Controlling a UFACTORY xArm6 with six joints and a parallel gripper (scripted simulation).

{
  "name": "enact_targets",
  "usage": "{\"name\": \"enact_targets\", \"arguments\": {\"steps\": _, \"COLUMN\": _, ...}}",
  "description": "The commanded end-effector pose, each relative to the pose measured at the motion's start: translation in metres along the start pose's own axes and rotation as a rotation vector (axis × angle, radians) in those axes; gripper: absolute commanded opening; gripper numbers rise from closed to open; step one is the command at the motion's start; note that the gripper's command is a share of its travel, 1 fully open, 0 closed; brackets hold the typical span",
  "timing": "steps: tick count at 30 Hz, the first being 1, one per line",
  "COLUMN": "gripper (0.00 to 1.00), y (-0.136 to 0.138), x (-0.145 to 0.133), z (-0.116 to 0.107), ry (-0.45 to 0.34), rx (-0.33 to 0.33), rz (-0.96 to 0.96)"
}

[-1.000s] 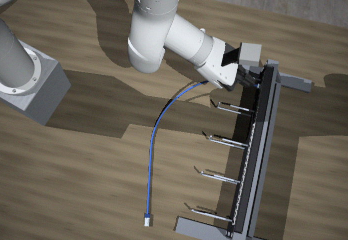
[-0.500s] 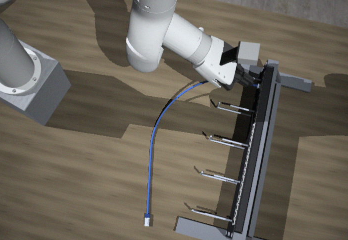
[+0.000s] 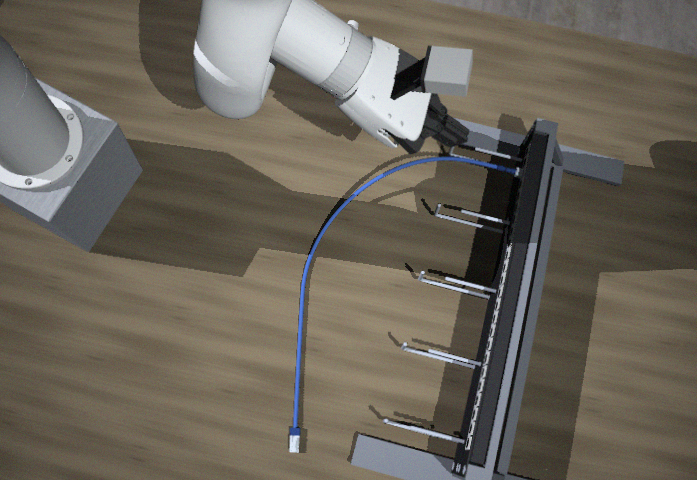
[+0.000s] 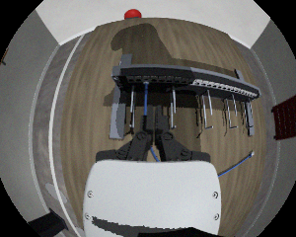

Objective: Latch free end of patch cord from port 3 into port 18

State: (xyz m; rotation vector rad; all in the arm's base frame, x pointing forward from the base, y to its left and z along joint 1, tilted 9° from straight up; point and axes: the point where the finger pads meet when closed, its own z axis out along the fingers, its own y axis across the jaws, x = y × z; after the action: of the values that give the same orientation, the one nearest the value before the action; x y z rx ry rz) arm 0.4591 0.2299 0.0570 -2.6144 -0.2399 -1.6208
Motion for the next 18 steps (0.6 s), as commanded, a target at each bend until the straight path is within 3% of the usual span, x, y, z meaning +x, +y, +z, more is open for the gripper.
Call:
{"name": "enact_targets", "arguments": {"steps": 1, "gripper": 0.0, "y": 0.0, "x": 0.002, "z": -0.033, "ry": 0.0, "rx": -0.001, "rz": 0.003}}
{"name": "enact_targets", "arguments": {"steps": 7, "gripper": 0.0, "y": 0.0, "x": 0.002, "z": -0.058, "ry": 0.0, "rx": -0.001, "rz": 0.003}}
{"name": "enact_targets", "arguments": {"steps": 18, "gripper": 0.0, "y": 0.002, "x": 0.002, "z": -0.06, "ry": 0.0, "rx": -0.001, "rz": 0.003}}
